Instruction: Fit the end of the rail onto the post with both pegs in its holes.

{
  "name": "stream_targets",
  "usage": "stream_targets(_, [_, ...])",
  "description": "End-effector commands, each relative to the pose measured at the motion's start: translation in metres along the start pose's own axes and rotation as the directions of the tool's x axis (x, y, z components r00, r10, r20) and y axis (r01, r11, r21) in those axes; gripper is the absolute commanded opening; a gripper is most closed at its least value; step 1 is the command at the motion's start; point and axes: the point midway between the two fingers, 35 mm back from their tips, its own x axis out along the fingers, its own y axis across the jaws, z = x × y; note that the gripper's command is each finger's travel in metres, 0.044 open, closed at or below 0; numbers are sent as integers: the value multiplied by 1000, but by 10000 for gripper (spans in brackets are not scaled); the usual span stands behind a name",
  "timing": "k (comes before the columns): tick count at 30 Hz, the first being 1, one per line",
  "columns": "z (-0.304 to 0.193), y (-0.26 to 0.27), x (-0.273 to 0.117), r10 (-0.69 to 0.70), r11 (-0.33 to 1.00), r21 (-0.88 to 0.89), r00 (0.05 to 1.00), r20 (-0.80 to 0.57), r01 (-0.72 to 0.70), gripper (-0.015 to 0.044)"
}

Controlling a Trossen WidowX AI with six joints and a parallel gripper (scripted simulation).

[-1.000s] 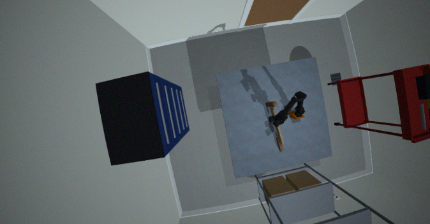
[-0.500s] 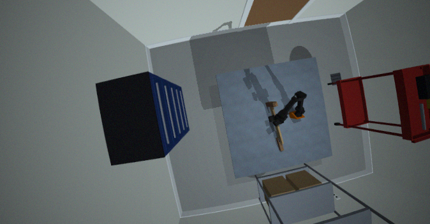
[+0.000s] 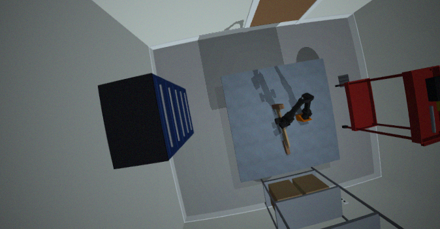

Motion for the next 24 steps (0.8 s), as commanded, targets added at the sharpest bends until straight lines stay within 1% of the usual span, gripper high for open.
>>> stream_targets(1, [-3, 0, -3, -8, 1000, 1, 1000, 3, 8, 0])
stream_targets(17, [-8, 0, -3, -8, 1000, 1, 1000, 2, 8, 0])
stream_targets(24, [-5, 0, 0, 0, 1000, 0, 1000, 0, 0, 184])
